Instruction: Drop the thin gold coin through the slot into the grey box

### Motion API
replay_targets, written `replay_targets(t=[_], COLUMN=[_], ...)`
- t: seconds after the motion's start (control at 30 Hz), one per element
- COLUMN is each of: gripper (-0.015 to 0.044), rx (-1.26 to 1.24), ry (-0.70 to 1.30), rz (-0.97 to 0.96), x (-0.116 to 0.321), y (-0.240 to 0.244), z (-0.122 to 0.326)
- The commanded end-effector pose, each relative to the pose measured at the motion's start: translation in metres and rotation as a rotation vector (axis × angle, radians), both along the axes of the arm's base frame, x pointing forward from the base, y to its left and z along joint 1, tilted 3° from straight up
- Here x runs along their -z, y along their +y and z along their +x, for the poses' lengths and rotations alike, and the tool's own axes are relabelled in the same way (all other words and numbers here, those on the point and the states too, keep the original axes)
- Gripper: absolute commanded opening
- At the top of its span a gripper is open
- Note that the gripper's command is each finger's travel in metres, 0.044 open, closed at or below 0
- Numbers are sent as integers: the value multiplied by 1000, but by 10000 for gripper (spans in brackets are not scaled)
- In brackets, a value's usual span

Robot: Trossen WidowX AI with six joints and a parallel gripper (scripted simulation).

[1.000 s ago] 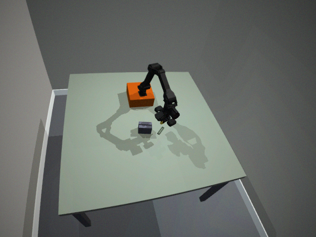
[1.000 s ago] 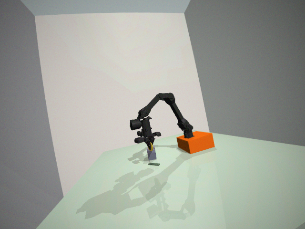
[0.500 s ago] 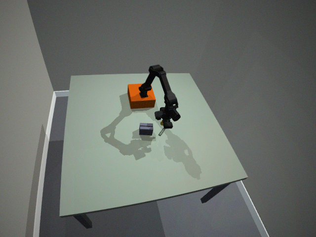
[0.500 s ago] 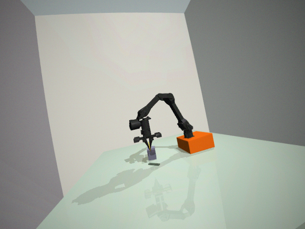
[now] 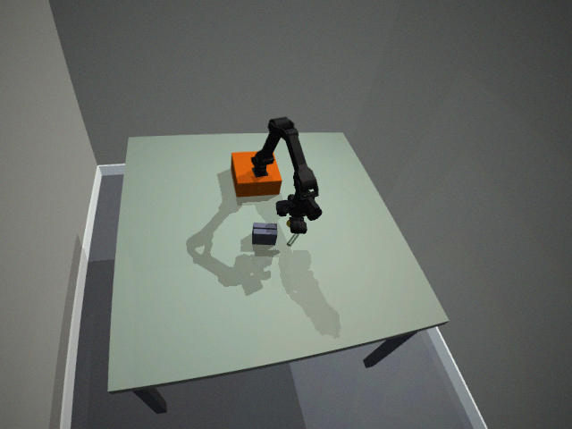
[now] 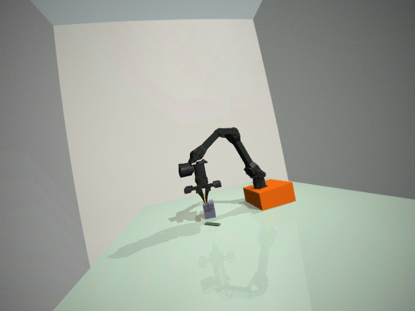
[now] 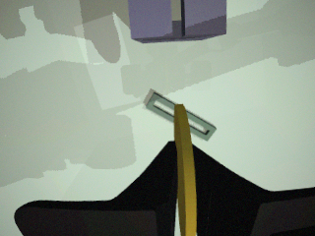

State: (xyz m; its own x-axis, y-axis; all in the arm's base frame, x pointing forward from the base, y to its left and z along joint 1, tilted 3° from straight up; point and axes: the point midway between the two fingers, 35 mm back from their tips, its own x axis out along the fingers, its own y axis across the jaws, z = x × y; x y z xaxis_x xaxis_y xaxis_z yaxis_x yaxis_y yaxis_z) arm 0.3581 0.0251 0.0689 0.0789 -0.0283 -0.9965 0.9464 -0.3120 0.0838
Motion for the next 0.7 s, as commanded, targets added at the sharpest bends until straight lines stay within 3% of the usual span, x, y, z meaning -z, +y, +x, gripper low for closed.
replay_targets(t=[0.0,0.67], gripper=[0,0], rx=[-1,-2], ry=[-2,-1], rz=[4,0], x=[-1,-1], y=[-8,-59], z=[-2,-17])
